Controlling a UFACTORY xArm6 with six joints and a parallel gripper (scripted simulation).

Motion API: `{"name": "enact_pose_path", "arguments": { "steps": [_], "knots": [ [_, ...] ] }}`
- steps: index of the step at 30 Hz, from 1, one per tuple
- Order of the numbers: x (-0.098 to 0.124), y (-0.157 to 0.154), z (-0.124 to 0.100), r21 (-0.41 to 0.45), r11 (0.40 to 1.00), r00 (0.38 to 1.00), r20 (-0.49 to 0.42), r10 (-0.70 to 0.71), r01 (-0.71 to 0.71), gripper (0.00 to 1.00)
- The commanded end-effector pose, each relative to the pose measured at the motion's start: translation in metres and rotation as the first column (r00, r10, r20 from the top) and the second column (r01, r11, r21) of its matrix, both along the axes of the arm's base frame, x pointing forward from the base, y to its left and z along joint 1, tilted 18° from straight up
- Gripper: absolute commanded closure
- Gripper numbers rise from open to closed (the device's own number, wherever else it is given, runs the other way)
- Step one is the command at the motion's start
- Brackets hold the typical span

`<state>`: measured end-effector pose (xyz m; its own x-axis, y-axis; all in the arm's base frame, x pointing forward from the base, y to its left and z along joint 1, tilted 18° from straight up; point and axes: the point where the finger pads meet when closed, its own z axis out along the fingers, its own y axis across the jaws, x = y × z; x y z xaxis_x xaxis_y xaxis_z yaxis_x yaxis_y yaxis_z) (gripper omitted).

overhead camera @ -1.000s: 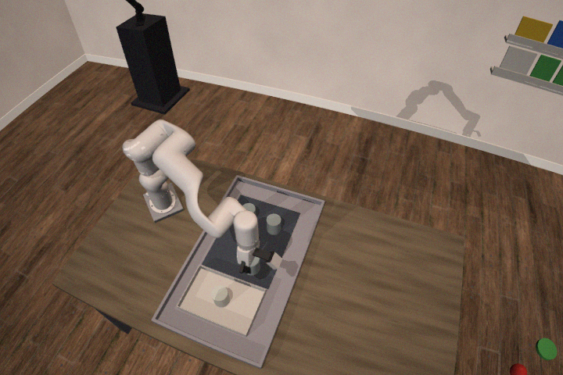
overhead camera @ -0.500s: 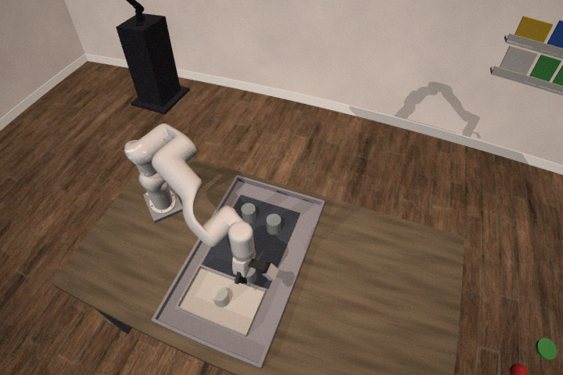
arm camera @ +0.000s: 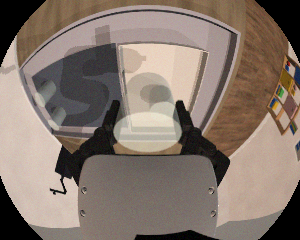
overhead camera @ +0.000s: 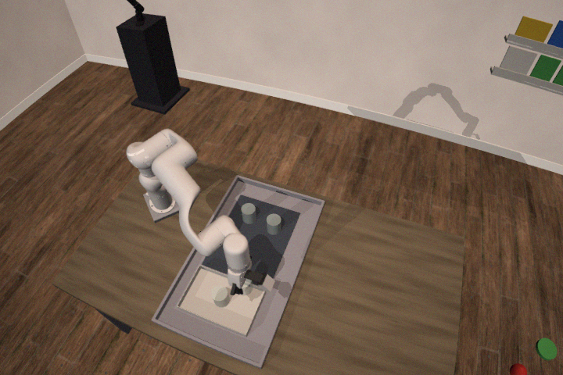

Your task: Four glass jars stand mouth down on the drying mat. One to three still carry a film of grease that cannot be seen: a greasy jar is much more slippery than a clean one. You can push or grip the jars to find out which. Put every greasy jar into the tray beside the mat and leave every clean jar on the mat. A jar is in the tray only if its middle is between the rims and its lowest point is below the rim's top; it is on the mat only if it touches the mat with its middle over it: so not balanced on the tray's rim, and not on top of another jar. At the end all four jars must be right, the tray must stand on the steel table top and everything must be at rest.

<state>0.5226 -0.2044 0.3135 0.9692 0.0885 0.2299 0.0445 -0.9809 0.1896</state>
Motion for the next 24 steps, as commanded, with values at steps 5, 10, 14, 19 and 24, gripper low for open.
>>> {"name": "enact_pose_path", "arguments": {
  "steps": [5, 10, 14, 19, 24],
  "knots": [
    [0.004, -0.026, 0.008, -0.001, 1.0, 1.0, 0.005, 0.0, 0.0, 1.0],
    [0.005, -0.035, 0.01, -0.001, 1.0, 1.0, 0.005, 0.0, 0.0, 1.0],
    [0.005, -0.035, 0.01, -0.001, 1.0, 1.0, 0.005, 0.0, 0.0, 1.0],
    [0.008, -0.038, -0.002, -0.001, 1.0, 1.0, 0.005, 0.0, 0.0, 1.0],
    [0.011, -0.04, -0.015, -0.001, 1.0, 1.0, 0.005, 0.0, 0.0, 1.0]
  ]
}}
